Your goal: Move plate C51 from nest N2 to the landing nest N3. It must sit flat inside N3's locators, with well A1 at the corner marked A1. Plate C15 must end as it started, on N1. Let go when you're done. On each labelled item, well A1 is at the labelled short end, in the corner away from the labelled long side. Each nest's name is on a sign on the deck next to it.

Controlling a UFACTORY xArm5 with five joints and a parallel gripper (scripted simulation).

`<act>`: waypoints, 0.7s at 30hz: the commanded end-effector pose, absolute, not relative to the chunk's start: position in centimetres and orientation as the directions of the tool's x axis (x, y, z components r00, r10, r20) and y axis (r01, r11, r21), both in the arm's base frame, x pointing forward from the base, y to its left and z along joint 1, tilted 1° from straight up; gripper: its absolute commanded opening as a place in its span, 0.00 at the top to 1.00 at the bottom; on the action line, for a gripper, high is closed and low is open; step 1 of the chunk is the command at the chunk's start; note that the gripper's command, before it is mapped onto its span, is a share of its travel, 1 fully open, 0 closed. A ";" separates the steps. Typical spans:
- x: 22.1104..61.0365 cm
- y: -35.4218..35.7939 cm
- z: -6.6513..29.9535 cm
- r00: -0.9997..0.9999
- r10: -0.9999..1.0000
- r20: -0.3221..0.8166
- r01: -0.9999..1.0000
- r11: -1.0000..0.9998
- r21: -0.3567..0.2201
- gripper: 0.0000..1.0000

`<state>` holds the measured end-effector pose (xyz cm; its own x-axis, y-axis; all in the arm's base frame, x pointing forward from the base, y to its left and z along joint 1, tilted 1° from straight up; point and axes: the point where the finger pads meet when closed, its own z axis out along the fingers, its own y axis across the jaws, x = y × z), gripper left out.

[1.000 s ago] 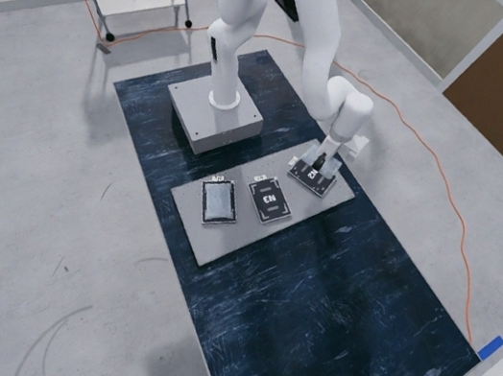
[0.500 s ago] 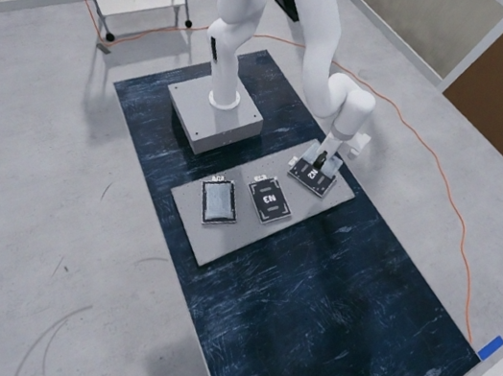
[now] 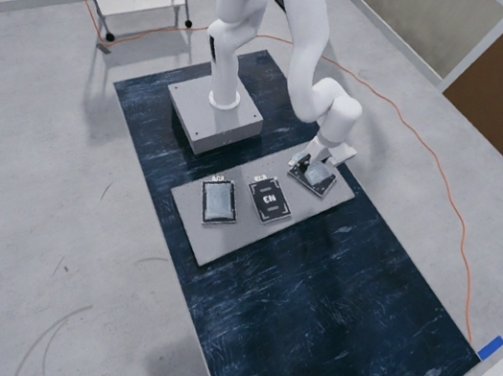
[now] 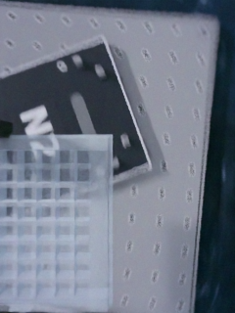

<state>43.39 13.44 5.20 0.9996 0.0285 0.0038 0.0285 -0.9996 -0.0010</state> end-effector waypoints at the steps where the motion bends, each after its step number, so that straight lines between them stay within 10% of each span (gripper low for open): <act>1: 43.7 11.9 5.4 0.997 -0.074 0.012 -0.074 -0.997 0.005 1.00; 21: 44.5 3.0 5.4 0.988 -0.157 0.012 -0.157 -0.988 0.004 1.00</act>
